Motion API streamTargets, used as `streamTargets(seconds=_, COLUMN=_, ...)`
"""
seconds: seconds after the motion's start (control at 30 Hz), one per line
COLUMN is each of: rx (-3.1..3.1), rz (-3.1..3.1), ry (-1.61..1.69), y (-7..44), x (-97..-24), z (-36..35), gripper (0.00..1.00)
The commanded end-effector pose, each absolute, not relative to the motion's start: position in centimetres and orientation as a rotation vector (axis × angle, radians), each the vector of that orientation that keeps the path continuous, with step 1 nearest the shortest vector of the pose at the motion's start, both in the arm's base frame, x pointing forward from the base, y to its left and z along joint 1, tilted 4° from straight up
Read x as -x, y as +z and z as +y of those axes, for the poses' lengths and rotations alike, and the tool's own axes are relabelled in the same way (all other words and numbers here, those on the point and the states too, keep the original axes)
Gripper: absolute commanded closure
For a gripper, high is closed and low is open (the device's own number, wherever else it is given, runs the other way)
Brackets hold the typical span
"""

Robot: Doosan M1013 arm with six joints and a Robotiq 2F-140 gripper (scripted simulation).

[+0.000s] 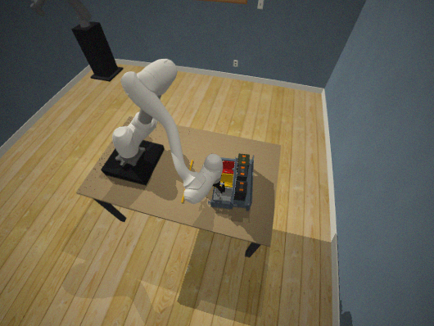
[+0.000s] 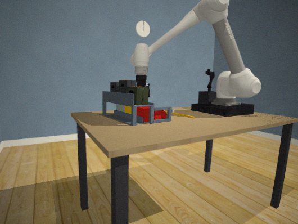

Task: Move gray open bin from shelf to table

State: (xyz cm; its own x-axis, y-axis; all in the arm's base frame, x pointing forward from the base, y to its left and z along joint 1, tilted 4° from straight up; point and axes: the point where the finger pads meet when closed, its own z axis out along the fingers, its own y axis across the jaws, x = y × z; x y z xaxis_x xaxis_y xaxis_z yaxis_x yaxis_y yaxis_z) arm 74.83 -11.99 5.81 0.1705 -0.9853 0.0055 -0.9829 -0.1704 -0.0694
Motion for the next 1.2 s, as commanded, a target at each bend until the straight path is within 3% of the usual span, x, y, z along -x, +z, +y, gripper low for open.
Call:
streamTargets(seconds=0.0, rx=2.365, rz=1.99, ry=-0.076, y=5.83, x=-74.84, z=-11.99, gripper=0.43)
streamTargets(seconds=1.17, rx=2.365, rz=1.99, ry=-0.076, y=6.41, x=-74.82, z=-12.0, gripper=0.43)
